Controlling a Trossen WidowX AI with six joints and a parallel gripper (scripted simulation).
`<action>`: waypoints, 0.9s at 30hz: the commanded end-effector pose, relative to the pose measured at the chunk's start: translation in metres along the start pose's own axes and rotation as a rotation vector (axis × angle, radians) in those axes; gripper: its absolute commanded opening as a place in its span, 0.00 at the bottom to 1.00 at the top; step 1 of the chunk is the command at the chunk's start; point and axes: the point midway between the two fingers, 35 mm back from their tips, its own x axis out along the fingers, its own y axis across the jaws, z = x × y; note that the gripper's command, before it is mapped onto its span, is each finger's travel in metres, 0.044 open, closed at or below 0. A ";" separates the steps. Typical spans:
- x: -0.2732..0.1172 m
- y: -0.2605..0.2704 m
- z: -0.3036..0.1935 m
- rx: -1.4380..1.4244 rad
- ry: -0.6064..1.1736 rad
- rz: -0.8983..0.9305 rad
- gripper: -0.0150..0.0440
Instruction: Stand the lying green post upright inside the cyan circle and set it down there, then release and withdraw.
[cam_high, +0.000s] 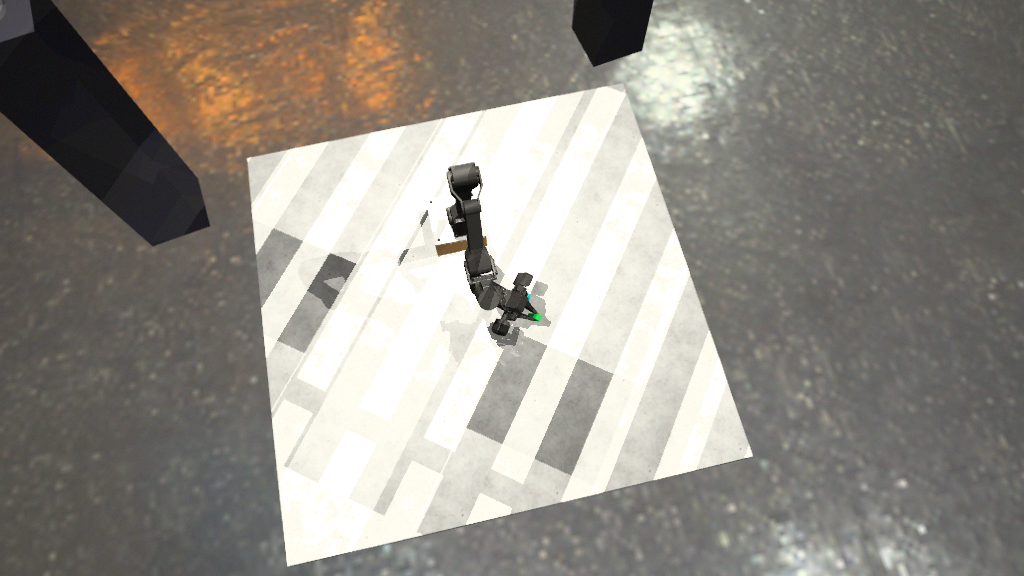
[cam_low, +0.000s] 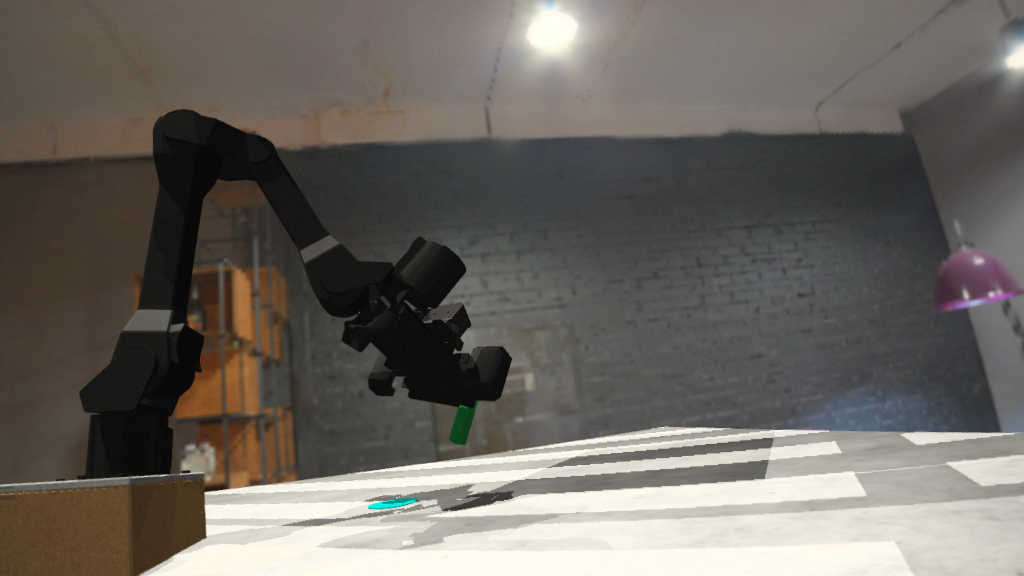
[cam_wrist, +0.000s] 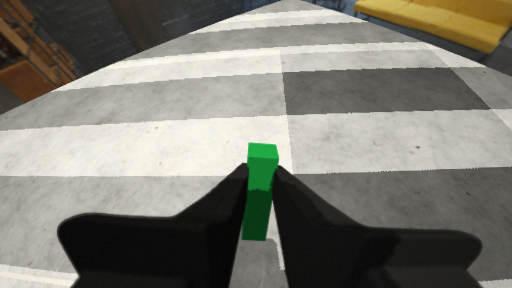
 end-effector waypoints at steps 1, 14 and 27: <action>-0.002 0.000 0.000 0.005 -0.023 0.007 0.29; -0.009 0.001 -0.001 -0.003 -0.088 0.023 0.29; -0.017 0.003 -0.002 -0.015 -0.149 0.041 0.29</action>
